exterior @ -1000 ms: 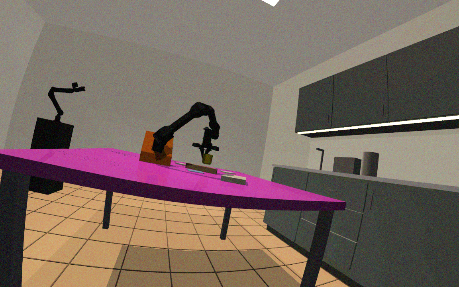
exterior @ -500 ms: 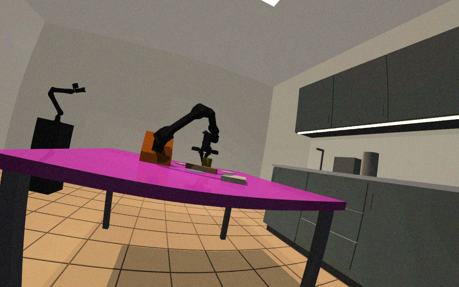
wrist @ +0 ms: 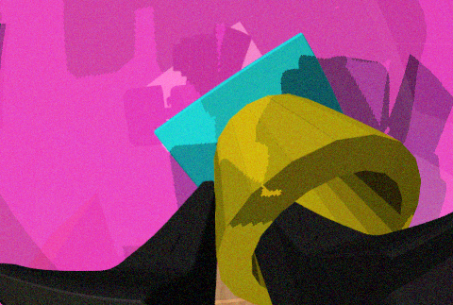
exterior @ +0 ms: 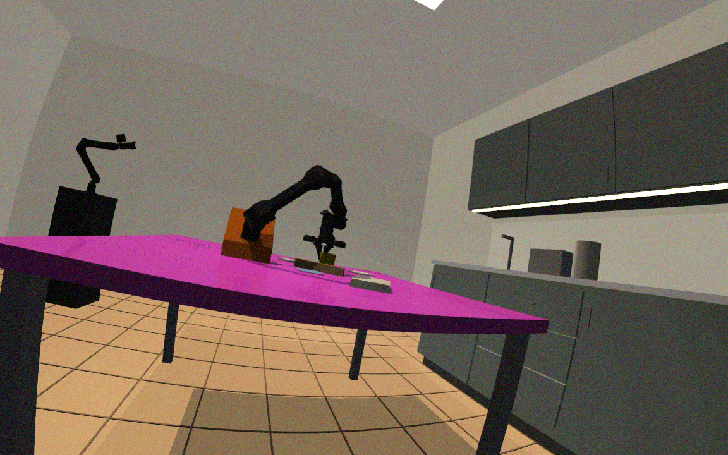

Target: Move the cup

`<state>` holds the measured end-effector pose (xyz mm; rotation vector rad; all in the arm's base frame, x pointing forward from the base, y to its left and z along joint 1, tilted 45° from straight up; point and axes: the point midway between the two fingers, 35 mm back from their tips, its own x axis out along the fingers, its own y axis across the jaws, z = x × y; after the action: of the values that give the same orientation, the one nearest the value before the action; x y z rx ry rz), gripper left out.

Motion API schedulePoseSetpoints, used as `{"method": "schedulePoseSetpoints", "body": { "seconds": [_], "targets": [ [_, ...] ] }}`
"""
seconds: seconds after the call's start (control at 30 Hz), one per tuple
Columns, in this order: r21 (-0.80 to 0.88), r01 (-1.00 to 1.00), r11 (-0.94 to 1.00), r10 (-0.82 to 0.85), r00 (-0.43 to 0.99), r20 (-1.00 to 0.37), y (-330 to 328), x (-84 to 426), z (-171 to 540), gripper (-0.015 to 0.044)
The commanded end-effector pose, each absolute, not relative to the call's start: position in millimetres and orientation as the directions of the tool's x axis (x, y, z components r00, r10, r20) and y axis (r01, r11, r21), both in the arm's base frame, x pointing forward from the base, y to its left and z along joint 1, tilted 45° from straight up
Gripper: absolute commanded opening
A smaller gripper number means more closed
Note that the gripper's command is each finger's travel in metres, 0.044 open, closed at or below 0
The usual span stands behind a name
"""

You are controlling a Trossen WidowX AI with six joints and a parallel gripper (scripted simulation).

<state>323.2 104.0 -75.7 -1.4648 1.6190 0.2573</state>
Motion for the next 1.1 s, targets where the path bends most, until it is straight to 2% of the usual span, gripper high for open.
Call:
{"method": "schedulePoseSetpoints", "body": {
  "seconds": [0.0,0.17,0.37,1.07],
  "targets": [
    [-0.403,-0.873,0.274,-0.684,0.118,-0.720,104,323,-75,0.0000],
    [-0.403,-0.873,0.274,-0.684,0.118,-0.720,104,323,-75,0.0000],
    [-0.403,-0.873,0.274,-0.684,0.118,-0.720,104,323,-75,0.0147],
    [-0.401,-0.875,0.271,-0.685,0.117,-0.719,119,322,-61,0.0147]
  ]
}}
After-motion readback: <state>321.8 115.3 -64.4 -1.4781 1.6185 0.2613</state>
